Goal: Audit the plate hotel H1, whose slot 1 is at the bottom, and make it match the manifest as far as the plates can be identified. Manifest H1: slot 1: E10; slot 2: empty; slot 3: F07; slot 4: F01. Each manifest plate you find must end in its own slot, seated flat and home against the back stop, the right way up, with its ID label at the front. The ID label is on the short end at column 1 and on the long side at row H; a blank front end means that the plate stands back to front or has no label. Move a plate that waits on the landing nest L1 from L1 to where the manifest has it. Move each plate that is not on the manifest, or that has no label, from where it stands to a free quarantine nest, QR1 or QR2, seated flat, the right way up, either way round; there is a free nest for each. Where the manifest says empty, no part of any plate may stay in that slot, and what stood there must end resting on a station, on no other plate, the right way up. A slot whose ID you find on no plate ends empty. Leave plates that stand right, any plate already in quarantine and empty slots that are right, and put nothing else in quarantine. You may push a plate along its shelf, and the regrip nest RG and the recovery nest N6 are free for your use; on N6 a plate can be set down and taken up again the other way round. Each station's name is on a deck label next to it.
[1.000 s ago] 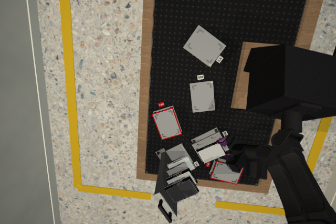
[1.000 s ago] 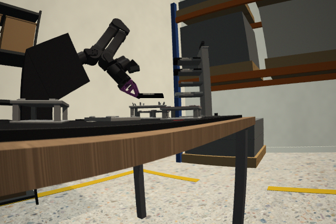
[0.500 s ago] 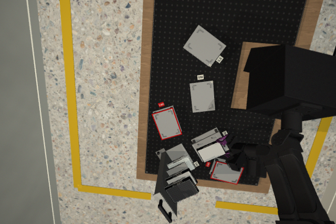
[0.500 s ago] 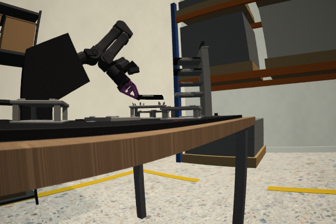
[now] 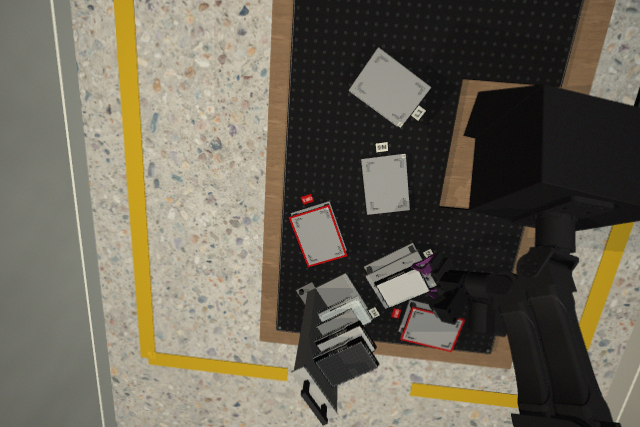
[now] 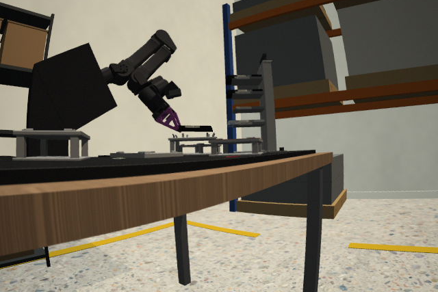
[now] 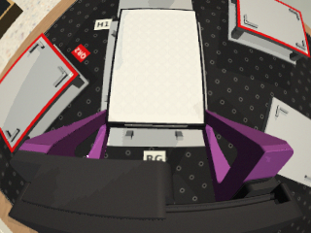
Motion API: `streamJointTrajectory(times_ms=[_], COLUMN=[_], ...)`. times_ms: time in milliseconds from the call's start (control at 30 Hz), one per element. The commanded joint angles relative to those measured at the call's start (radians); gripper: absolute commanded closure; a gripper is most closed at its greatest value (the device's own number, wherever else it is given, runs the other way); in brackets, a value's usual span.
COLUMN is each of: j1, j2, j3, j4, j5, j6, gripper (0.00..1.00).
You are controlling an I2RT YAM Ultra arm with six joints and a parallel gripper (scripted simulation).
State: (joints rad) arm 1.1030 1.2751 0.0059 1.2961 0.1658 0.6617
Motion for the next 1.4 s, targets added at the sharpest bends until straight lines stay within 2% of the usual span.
streamJointTrajectory(times_ms=[0, 1367], j1=[0.001, 0.037], j2=[0.015, 0.225], j3=[0.003, 0.033], j4=[0.047, 0.226], j5=[0.023, 0.059], j6=[-0.001, -0.003], gripper=[0.14, 0.14])
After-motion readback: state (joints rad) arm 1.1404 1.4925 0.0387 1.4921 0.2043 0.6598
